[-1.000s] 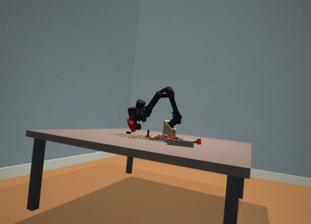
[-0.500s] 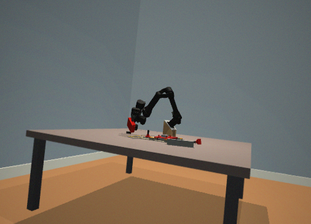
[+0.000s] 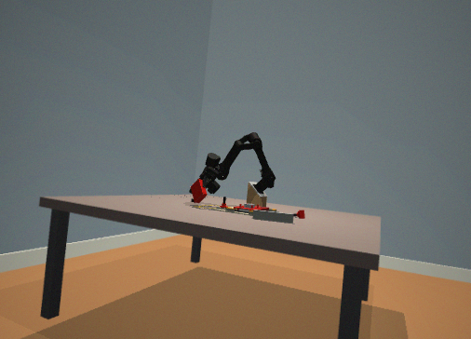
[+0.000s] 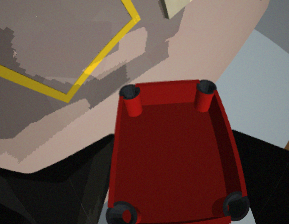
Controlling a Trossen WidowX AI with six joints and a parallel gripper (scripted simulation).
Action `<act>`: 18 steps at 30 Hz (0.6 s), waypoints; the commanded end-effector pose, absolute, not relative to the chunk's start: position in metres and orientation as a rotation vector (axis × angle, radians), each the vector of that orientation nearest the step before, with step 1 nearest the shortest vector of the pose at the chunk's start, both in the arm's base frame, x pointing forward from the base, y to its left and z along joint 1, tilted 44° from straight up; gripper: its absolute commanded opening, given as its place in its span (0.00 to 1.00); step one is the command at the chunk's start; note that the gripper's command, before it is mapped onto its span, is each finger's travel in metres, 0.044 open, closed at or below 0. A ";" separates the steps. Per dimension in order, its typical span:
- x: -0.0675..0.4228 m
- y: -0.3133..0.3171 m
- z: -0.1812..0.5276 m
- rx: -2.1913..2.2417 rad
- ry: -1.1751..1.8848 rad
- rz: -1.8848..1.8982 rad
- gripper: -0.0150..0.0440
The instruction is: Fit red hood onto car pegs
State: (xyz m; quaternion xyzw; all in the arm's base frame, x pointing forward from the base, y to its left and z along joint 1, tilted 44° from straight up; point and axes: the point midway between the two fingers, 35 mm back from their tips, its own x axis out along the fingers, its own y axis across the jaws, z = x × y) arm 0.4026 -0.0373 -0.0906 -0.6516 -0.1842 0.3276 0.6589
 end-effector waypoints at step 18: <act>0.392 -0.023 -0.114 -1.995 -0.657 0.651 0.25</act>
